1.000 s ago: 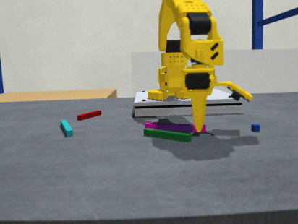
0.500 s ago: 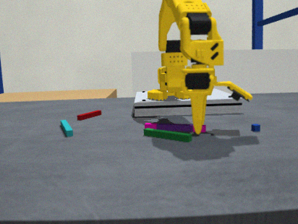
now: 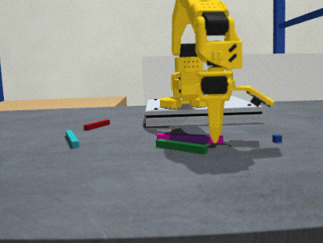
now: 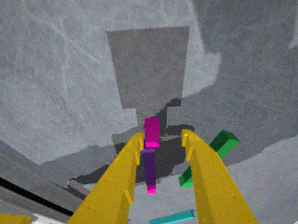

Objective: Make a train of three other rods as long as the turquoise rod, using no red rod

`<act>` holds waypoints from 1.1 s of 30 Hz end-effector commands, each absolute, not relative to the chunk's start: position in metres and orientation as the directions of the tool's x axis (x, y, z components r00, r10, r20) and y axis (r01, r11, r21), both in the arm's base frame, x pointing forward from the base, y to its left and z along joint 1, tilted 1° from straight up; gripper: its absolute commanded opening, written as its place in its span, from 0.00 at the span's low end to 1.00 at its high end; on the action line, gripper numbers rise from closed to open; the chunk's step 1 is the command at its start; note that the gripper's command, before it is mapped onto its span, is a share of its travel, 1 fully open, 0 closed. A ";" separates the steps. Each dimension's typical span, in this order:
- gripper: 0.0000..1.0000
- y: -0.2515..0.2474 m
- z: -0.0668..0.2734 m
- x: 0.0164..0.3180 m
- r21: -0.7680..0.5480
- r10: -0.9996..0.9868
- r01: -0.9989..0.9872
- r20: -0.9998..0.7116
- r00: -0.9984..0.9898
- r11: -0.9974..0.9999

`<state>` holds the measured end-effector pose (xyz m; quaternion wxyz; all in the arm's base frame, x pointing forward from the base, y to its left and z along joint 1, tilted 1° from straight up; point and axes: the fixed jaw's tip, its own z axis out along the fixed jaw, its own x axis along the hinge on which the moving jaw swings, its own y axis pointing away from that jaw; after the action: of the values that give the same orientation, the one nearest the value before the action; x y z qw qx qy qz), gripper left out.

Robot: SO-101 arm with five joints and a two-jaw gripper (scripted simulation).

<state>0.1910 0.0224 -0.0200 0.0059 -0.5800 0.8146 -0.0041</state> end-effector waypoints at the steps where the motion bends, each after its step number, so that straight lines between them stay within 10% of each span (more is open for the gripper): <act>1: 0.17 0.025 -0.018 0.186 -0.011 -0.947 -0.947 -0.005 -0.321 0.321; 33: 0.17 0.025 -0.014 0.186 -0.011 -0.947 -0.947 -0.005 -0.321 0.321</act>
<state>0.1888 0.0234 -0.0166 0.0073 -0.5825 0.8128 -0.0049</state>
